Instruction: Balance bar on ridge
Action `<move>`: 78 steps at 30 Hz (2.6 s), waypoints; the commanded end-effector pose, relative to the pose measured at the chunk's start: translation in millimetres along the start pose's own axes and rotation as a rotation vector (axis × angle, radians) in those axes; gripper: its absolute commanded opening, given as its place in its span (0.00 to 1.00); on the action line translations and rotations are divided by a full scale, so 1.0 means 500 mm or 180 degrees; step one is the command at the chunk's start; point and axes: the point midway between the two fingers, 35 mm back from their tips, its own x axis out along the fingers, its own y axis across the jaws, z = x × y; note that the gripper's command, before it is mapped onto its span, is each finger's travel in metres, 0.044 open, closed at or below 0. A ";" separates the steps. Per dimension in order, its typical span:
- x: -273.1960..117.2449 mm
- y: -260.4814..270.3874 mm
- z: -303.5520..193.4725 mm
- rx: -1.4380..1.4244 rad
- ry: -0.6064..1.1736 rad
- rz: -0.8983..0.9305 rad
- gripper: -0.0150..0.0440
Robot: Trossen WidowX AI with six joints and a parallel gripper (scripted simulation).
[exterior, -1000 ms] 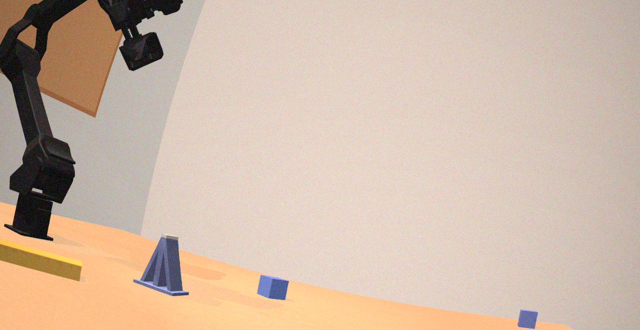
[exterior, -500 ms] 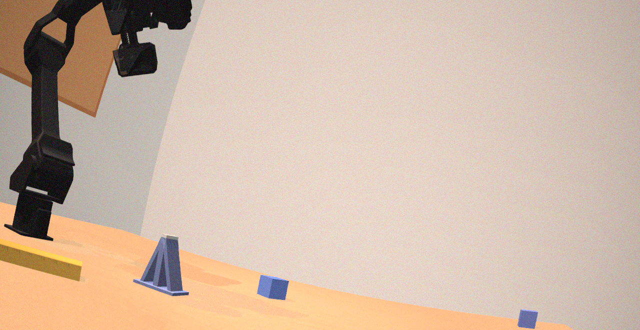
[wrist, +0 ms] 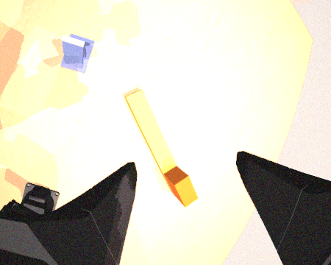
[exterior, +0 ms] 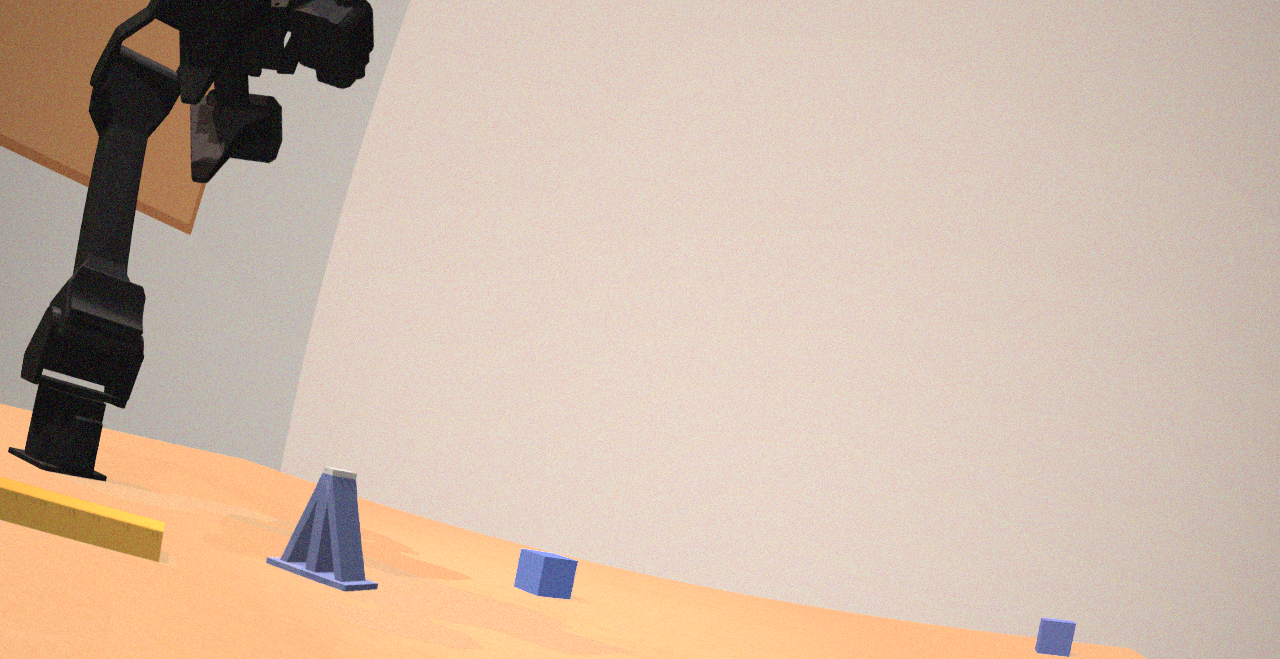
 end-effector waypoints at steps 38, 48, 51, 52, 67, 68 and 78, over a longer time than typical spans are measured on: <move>0.224 -0.055 -0.168 -0.0895 0.0145 0.1372 0.79; 0.338 -0.011 -0.180 -0.0894 0.0145 0.1371 0.79; 0.374 0.010 -0.185 -0.0894 0.0146 0.1372 0.79; 0.384 0.016 -0.187 -0.0894 0.0146 0.1372 0.79; 0.416 0.032 -0.190 -0.0894 0.0146 0.1372 0.79; 0.419 0.033 -0.191 -0.0894 0.0146 0.1372 0.79; 0.438 0.042 -0.193 -0.0894 0.0146 0.1373 0.79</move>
